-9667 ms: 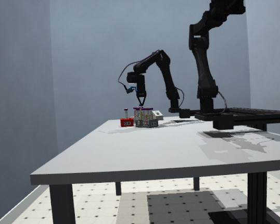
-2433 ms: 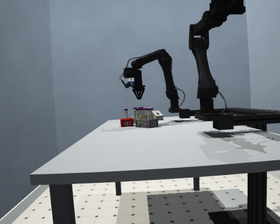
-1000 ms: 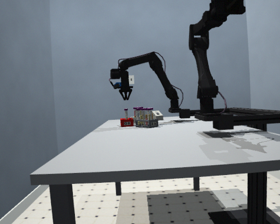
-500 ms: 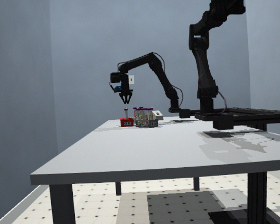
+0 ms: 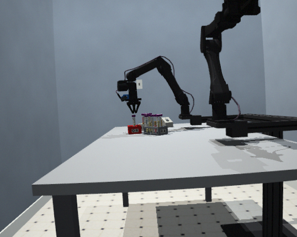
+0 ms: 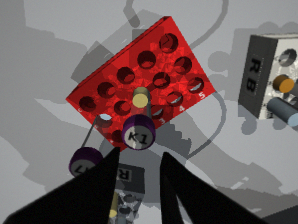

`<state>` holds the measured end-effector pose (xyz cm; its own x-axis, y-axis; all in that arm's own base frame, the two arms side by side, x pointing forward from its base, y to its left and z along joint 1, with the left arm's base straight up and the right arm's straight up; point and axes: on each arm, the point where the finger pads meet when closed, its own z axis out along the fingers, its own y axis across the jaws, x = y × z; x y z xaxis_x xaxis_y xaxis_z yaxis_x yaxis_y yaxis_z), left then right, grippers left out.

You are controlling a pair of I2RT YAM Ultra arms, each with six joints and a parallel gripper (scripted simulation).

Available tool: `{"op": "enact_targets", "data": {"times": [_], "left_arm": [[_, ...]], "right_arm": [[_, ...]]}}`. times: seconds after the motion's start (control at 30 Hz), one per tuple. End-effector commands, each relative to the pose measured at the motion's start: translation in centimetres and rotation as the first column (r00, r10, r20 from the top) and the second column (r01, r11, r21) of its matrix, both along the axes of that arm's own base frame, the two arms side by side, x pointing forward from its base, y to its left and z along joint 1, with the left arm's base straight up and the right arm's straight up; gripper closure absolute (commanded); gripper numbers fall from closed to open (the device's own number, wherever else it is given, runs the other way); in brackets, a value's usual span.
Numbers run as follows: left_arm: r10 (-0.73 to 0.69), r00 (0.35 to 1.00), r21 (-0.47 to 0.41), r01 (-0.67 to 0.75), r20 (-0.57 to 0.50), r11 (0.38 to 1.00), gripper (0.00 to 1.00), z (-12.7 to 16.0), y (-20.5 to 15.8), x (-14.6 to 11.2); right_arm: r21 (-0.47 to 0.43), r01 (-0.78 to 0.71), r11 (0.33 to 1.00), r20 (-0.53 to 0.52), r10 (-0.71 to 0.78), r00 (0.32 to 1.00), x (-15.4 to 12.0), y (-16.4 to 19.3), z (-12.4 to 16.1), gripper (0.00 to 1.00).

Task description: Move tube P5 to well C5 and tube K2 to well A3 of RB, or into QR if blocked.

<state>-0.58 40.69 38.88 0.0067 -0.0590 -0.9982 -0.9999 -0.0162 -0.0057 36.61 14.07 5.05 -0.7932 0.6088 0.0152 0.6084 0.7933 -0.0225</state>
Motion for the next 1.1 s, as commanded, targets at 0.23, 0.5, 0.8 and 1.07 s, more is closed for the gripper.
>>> {"op": "enact_targets", "data": {"times": [0.23,0.5,0.8,1.07], "left_arm": [[0.0,1.0,0.059,0.0,-0.007,0.998,1.0,2.7,-0.9,-0.2],[0.0,1.0,0.059,0.0,-0.007,0.998,1.0,2.7,-0.9,-0.2],[0.0,1.0,0.059,0.0,-0.007,0.998,1.0,2.7,-0.9,-0.2],[0.0,1.0,0.059,0.0,-0.007,0.998,1.0,2.7,-0.9,-0.2]], "right_arm": [[0.011,-0.002,1.0,0.036,0.001,0.999,0.6,0.6,-0.4,0.7],[0.014,-0.001,1.0,0.043,0.001,0.999,0.3,0.4,-0.2,0.7],[0.014,-0.001,1.0,0.044,0.0,0.999,0.3,0.2,-0.4,0.7],[0.008,0.0,1.0,0.028,0.0,1.0,0.1,0.1,-1.3,0.7]]}}
